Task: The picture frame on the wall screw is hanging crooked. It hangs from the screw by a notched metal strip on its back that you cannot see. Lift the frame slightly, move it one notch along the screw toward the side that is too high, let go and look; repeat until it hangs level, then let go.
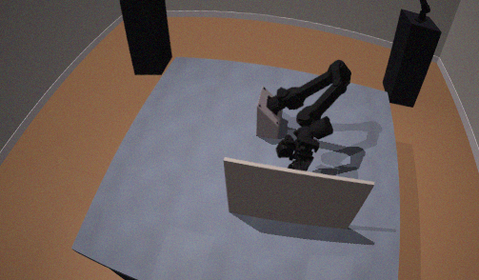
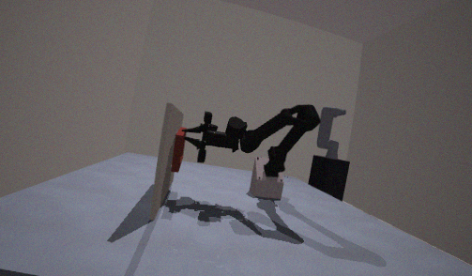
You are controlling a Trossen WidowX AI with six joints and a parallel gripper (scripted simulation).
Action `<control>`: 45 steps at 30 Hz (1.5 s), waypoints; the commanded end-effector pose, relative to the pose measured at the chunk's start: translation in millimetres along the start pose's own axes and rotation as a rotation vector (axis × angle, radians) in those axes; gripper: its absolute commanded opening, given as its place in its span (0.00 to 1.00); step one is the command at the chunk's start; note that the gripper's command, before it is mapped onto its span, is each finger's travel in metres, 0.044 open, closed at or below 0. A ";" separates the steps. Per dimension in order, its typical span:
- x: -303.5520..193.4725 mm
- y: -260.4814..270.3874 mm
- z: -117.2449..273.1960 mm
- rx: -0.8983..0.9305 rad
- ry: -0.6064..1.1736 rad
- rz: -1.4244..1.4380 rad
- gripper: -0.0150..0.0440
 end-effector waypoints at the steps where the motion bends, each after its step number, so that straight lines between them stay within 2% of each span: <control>1: 0.9 1.6 -0.2 0.008 -0.001 -0.002 0.25; 45: 0.0 -5.9 0.0 -0.004 0.004 -0.005 0.25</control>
Point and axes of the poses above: the point midway between the two fingers, 35 mm back from their tips, its own z axis back along the fingers, its own y axis across the jaws, x = y × z, the point moved 6 cm from there along z, back along the fingers, and after that the axes turned 11 degrees about -z, right-handed, at the moved point
